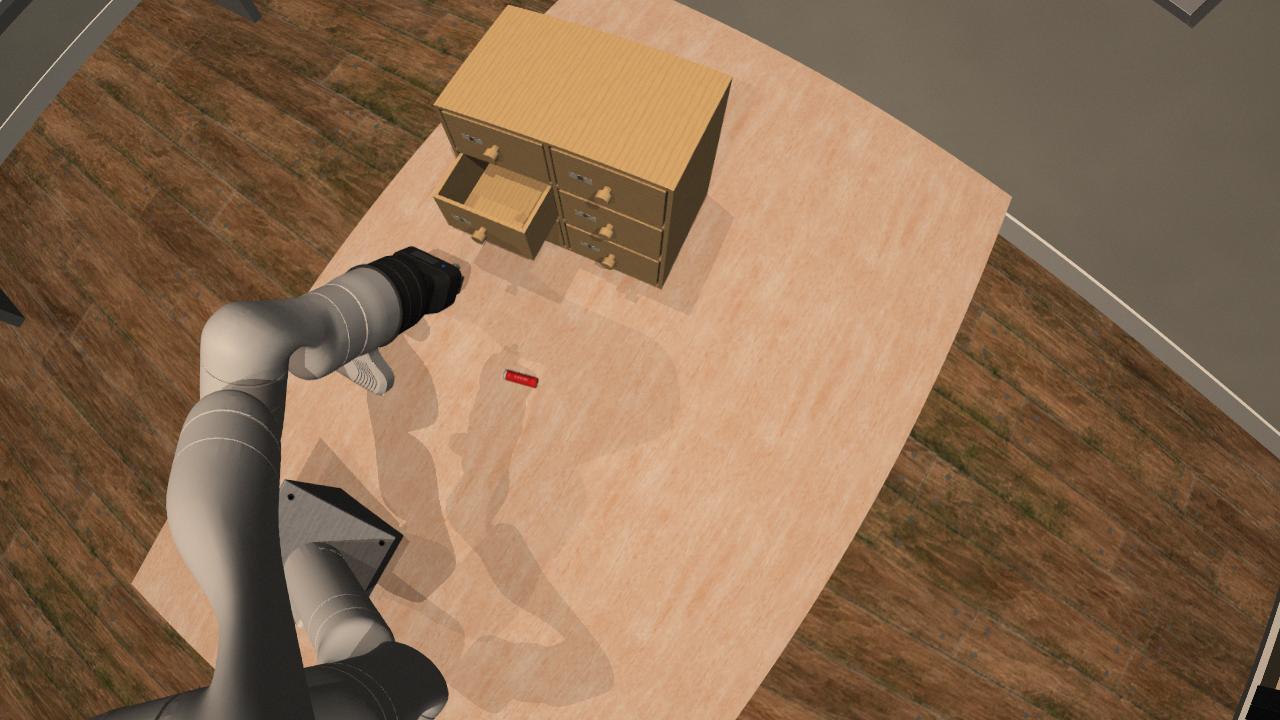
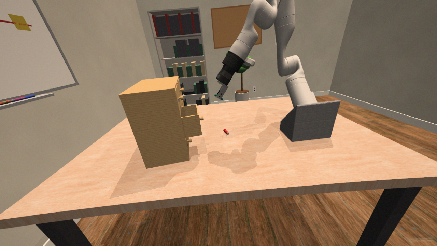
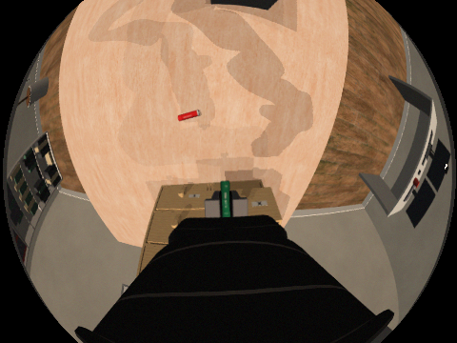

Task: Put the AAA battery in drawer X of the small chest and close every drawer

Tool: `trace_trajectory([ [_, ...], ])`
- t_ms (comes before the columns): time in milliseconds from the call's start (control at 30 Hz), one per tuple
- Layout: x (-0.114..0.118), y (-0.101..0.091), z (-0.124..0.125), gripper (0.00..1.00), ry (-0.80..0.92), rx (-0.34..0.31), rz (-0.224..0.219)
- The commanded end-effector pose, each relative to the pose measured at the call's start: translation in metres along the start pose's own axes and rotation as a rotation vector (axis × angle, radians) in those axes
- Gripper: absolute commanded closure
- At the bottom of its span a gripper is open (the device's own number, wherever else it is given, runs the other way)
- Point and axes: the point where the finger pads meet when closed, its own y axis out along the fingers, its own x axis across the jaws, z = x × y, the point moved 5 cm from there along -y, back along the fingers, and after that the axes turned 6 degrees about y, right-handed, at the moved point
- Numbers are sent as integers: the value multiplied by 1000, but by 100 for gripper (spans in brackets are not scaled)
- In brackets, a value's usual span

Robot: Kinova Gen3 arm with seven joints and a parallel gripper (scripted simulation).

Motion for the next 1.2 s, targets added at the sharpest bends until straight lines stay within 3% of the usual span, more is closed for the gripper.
trace_trajectory([
  [0,2,-5,7,76,-23,-48,-4],
  [367,0,-4,17,76,-23,-192,-18],
  [933,-2,-2,26,76,-24,-333,-28],
  [1167,-2,-2,27,76,-24,-361,-37],
])
